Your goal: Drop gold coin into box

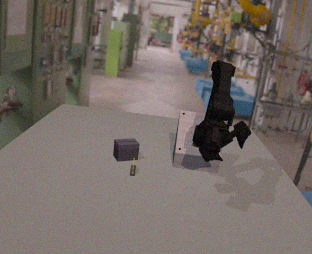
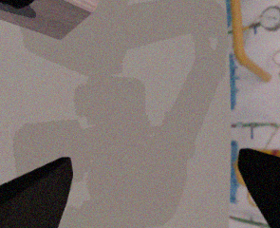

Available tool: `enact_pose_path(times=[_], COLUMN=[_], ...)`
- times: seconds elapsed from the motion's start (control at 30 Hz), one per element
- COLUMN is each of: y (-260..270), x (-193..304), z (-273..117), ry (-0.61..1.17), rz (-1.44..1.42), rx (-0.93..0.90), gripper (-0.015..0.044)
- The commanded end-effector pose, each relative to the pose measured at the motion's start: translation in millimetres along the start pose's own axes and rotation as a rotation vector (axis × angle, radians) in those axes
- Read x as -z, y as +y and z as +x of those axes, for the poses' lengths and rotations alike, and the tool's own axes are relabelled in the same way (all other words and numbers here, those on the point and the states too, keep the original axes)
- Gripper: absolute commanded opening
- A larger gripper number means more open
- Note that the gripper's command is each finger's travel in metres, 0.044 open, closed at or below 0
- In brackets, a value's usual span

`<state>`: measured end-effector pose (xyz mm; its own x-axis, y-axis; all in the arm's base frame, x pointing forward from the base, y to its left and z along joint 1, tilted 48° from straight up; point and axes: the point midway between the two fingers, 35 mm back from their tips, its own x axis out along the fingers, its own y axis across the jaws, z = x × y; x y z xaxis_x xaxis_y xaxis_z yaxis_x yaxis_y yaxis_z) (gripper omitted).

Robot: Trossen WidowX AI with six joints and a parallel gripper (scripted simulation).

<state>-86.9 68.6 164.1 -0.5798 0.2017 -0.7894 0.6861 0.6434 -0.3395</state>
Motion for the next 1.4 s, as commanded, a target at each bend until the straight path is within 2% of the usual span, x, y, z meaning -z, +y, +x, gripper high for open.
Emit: enact_pose_path(times=[0.0, 0.27, 0.77, 1.03, 1.37], y=[3, 49, 143, 194, 226], x=[1, 24, 24, -5, -44], z=[0, -7, -46, -79, -108], ry=[0.0, 0.014, -0.077, -0.201, -0.384], rz=[-0.002, -0.362, -1.253, -1.744, -2.118], rx=[-0.008, -0.111, -0.285, -0.409, -0.496], gripper=[0.0374, 0.0164, 0.0161, 0.0161, 0.0161])
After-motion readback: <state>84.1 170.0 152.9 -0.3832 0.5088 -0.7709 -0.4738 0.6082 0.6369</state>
